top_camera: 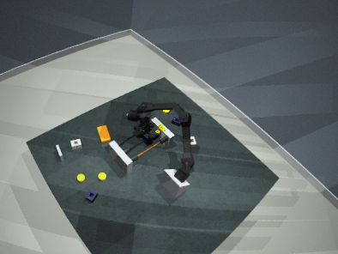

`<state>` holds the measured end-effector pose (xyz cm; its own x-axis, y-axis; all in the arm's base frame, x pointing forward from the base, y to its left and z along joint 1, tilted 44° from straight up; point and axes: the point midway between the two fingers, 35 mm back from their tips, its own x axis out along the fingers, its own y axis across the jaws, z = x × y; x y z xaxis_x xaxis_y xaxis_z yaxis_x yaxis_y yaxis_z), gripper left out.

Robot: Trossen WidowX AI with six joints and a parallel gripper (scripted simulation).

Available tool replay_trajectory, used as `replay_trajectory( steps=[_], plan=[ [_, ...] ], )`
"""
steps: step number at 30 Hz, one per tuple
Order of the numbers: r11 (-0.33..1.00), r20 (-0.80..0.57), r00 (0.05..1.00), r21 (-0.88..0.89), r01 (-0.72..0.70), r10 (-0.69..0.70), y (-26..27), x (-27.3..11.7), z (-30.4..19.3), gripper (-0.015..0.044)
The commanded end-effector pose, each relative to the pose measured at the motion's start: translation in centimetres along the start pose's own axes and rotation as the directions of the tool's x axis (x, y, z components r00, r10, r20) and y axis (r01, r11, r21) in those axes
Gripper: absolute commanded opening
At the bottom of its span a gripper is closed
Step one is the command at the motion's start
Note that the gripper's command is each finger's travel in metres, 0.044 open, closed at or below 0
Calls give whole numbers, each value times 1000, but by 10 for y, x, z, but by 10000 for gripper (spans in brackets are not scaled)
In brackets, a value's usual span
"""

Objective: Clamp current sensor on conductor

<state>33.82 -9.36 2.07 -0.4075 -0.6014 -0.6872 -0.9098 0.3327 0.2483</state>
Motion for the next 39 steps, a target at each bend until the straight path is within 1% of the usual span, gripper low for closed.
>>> replay_trajectory(
  steps=[1,37,38,39],
  plan=[
    [1000,-4,1000,6,-12,12,-3,10,-1,0],
    [1000,-4,1000,6,-12,12,-3,10,-1,0],
    [1000,-1,1000,0,0,0,0,0,0,26],
    [1000,-1,1000,0,0,0,0,0,0,53]
  ],
)
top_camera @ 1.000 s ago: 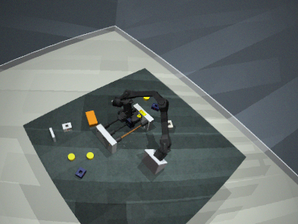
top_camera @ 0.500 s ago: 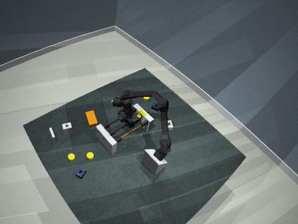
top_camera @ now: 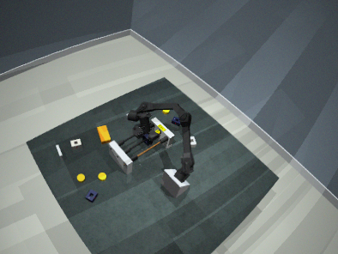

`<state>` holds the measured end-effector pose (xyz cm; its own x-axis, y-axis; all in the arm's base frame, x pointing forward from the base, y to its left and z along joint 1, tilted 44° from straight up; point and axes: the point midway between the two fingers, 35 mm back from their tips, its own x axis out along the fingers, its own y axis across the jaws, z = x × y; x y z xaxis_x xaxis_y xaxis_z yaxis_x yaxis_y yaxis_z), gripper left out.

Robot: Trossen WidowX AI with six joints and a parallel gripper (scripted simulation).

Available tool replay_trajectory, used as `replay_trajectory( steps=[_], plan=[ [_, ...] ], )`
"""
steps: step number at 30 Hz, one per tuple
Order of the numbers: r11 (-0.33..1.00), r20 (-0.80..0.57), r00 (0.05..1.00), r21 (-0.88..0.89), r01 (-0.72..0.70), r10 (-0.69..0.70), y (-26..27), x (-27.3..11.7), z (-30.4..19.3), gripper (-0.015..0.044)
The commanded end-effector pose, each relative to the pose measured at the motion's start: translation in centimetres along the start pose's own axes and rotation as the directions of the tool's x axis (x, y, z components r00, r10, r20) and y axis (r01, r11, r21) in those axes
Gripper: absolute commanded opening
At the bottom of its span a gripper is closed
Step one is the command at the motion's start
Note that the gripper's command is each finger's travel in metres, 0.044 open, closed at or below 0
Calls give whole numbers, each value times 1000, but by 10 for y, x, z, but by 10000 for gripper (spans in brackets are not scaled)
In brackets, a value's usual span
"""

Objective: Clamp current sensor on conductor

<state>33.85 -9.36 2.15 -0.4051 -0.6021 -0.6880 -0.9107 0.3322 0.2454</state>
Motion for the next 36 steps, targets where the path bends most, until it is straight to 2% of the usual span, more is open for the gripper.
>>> replay_trajectory(
  steps=[1,8,36],
  plan=[
    [1000,-1,1000,-2,-2,2,0,1,1,79],
    [1000,-1,1000,-2,-2,2,0,1,1,262],
    [1000,-1,1000,-2,-2,2,0,1,1,262]
  ],
)
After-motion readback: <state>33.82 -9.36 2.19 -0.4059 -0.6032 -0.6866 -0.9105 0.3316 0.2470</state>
